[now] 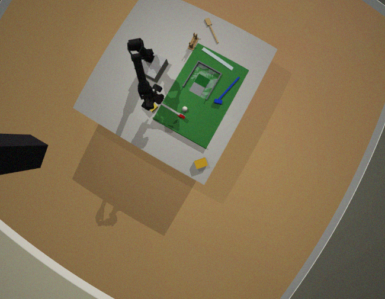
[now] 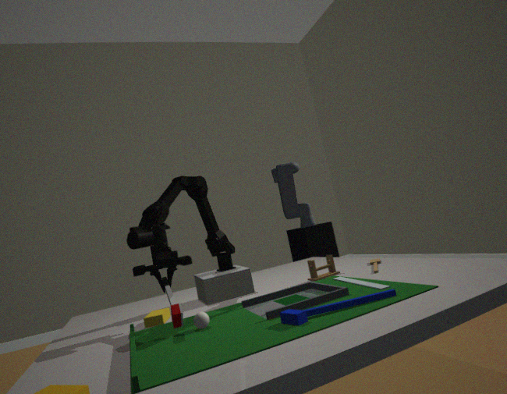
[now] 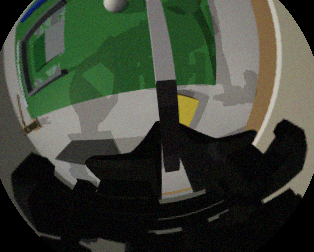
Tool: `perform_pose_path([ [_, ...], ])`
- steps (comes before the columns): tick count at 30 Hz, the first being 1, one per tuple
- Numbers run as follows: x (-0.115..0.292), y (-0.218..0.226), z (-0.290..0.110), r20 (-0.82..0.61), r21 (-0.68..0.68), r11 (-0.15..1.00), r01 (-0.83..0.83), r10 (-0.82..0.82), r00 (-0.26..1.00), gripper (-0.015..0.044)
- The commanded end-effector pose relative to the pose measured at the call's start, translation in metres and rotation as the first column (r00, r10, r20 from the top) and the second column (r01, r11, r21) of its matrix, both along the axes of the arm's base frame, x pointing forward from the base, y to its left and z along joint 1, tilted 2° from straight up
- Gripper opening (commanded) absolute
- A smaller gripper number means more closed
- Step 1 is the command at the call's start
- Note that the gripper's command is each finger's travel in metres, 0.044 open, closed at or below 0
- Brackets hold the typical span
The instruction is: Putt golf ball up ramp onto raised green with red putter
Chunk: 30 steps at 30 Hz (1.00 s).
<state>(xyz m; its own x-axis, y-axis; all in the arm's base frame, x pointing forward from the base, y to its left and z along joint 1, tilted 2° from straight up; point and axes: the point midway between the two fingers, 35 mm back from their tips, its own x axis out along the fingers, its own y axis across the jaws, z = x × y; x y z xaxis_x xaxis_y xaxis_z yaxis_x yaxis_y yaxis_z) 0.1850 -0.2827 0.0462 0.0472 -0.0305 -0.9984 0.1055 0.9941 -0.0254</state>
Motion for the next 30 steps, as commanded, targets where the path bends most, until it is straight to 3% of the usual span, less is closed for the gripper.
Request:
perform_pose_path([
  [1, 0.001, 0.000, -0.007, 0.002, -0.001, 1.000, 0.003, -0.003, 1.000, 0.0000],
  [19, 0.000, -0.001, -0.014, 0.000, 0.000, 1.000, 0.000, 0.000, 1.000, 0.0000],
  [30, -0.002, -0.030, -0.016, 0.001, -0.004, 1.000, 0.003, -0.003, 1.000, 0.0000],
])
